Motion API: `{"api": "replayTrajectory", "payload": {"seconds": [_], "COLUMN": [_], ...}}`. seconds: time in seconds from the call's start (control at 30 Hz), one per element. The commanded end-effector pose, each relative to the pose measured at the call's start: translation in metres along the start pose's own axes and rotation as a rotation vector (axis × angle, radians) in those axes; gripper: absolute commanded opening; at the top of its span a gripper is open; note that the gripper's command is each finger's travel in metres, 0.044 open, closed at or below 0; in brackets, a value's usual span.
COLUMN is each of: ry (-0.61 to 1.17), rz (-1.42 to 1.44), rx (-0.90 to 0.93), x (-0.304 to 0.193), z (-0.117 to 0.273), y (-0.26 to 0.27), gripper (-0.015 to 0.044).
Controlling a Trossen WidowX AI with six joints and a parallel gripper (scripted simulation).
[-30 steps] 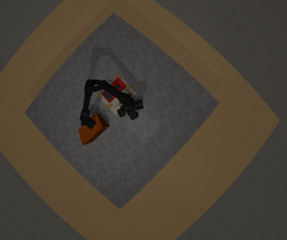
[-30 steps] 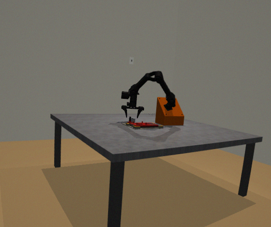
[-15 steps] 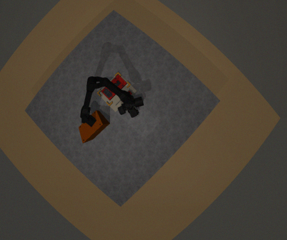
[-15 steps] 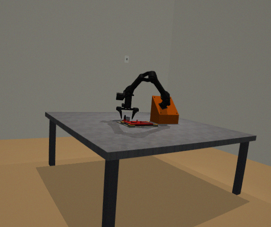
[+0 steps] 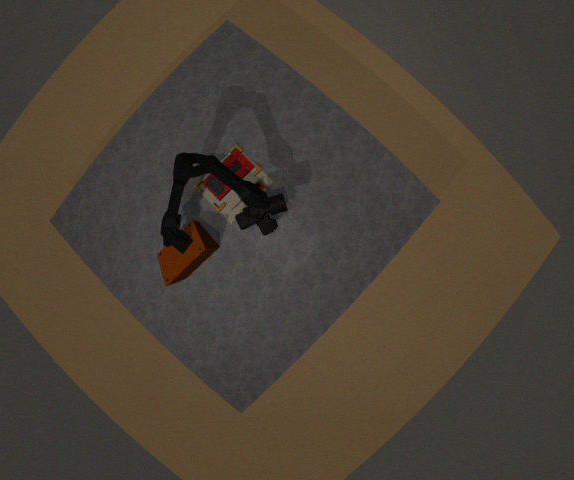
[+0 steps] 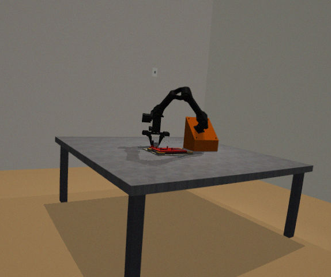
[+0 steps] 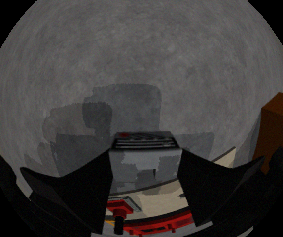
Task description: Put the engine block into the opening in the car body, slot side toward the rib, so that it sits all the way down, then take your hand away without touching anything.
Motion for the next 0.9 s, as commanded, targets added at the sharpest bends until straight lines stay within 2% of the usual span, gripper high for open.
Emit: {"api": "replayTrajectory", "payload": {"seconds": [0.0, 0.17, 0.87], "ry": [0.002, -0.012, -0.016], "rz": [0.0, 0.048, 0.025], "rx": [0.001, -0.002, 0.0], "x": [0.0, -0.002, 0.002], "z": [0.0, 0.006, 0.067], "y": [0.0, 0.0, 0.006], "gripper": [0.0131, 0.0, 0.0]}}
Point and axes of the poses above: the point midway between the two fingers, 35 mm back from their tips, its own z axis back along the fingers, its own y axis across the jaws, x = y × z, the point moved 8 cm from there along z, back along the fingers, and after that the axes turned 15 degrees about z, right-handed, at the moved point
